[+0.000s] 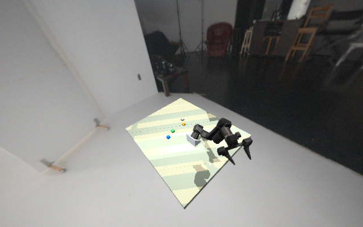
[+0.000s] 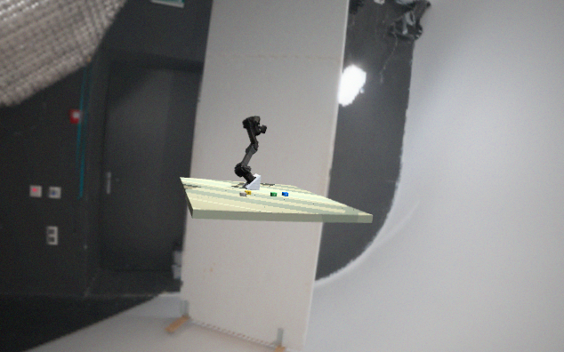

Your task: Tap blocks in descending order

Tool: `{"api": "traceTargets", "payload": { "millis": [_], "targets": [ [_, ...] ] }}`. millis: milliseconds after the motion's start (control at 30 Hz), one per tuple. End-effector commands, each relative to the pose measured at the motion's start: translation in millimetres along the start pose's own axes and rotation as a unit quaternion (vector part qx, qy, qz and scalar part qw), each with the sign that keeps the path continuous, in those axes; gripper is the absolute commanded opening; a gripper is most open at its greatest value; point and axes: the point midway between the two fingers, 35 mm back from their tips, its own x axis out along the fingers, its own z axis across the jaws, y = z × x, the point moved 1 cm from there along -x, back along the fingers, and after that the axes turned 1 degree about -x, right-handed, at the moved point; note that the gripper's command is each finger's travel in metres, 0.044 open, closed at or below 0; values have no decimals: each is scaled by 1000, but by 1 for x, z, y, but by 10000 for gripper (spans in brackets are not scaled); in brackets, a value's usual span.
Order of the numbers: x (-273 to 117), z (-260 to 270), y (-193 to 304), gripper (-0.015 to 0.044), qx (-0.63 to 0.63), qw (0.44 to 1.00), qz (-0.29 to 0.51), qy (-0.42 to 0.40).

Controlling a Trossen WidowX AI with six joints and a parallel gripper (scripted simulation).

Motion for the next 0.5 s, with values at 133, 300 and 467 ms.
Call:
{"api": "traceTargets", "payload": {
  "millis": [133, 300, 467],
  "targets": [
    [-30, 80, -18, 400, 24, 995, -54, -79],
    [-62, 145, -29, 400, 23, 983, -91, -157],
    [-116, 226, -33, 400, 24, 956, -125, -265]
  ]
}}
